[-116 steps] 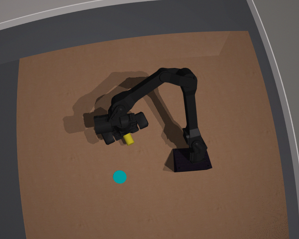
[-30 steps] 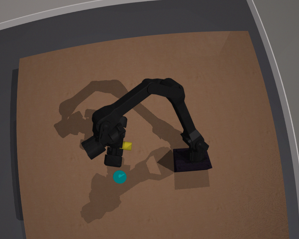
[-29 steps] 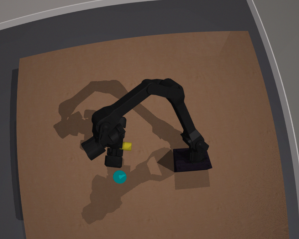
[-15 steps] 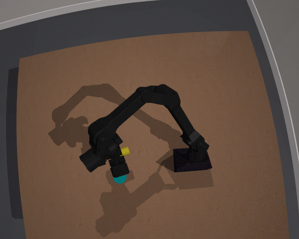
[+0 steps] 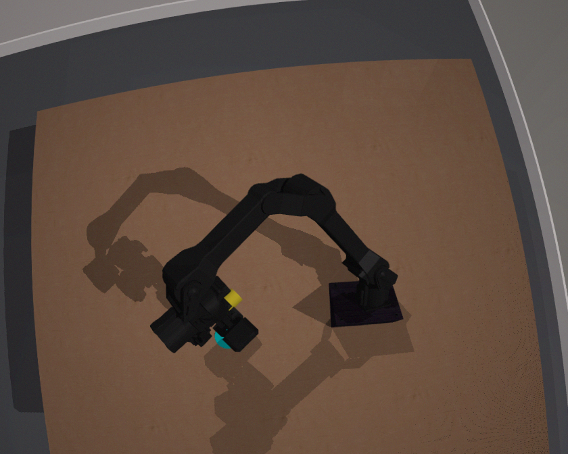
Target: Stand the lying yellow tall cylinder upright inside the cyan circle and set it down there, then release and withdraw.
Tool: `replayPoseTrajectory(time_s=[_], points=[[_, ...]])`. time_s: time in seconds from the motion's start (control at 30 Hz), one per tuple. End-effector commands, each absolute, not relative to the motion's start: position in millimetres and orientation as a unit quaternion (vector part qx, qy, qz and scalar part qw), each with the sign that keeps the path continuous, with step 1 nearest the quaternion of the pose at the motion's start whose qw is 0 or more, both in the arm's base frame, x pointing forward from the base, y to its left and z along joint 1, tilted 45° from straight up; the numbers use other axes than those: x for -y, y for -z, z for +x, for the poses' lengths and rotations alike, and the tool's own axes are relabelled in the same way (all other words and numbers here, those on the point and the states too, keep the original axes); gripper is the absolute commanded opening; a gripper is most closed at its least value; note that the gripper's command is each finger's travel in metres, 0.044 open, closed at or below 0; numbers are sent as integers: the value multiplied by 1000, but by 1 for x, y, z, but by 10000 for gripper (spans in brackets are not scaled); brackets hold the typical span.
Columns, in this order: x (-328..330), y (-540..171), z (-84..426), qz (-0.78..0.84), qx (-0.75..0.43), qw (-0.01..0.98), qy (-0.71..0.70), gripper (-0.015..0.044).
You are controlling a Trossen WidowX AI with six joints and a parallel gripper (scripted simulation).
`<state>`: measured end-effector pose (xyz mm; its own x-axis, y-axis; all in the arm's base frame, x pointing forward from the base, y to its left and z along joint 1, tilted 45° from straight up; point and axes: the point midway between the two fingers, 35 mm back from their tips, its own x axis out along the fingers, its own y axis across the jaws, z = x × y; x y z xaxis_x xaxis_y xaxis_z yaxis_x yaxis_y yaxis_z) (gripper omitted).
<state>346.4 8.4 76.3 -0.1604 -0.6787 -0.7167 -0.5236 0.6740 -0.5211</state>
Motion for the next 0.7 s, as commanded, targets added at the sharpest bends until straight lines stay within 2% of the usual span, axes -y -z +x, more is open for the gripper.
replayPoseTrajectory(time_s=[0.0, 0.4, 0.67], points=[[-19, -70, 350, -427, -760, 489, 26, 105], [-42, -48, 355, -509, -753, 403, -109, 105], [-43, -46, 355, -511, -752, 399, -118, 105]])
